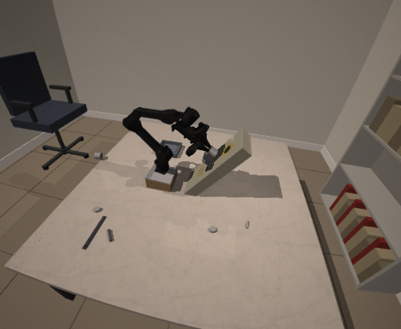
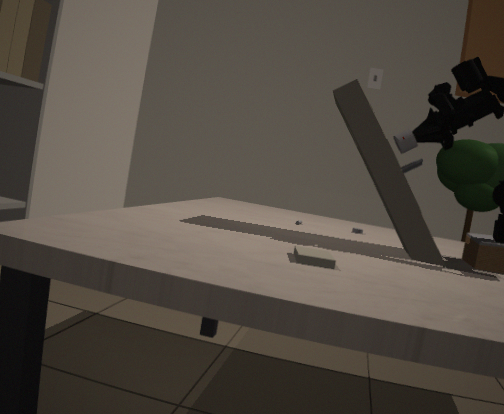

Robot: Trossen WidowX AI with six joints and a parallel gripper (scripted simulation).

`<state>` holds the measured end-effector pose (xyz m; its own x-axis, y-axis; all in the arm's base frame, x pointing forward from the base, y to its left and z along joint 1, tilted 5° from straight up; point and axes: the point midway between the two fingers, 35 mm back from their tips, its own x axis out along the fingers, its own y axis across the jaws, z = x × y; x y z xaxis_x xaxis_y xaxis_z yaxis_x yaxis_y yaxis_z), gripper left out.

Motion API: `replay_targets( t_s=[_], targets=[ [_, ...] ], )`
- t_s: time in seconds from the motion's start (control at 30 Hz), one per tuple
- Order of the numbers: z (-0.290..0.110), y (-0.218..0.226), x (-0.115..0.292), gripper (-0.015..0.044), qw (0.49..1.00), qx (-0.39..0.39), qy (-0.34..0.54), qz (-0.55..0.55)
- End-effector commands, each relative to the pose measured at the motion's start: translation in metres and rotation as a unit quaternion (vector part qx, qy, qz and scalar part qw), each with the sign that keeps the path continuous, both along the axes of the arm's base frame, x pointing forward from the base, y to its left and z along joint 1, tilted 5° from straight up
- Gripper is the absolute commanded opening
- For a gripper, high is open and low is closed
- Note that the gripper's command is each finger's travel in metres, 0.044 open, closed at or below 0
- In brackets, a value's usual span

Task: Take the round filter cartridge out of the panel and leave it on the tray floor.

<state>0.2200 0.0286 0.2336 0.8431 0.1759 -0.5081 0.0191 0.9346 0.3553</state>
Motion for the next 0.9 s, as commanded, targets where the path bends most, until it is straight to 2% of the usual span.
replay_targets(
  t_s=[0.0, 0.1, 0.23, 0.73, 0.87],
  targets=[
    [-0.014, 0.000, -0.006, 0.0000, 1.000, 0.000, -0.004, 0.002],
    [-0.016, 0.000, -0.006, 0.0000, 1.000, 0.000, -0.004, 0.002],
    [-0.012, 0.000, -0.004, 0.0095, 1.000, 0.000, 0.002, 0.000],
    [-0.016, 0.000, -0.006, 0.0095, 1.000, 0.000, -0.004, 0.002],
    [0.010, 0.001, 0.004, 0.0095, 1.000, 0.000, -0.004, 0.002]
  ],
)
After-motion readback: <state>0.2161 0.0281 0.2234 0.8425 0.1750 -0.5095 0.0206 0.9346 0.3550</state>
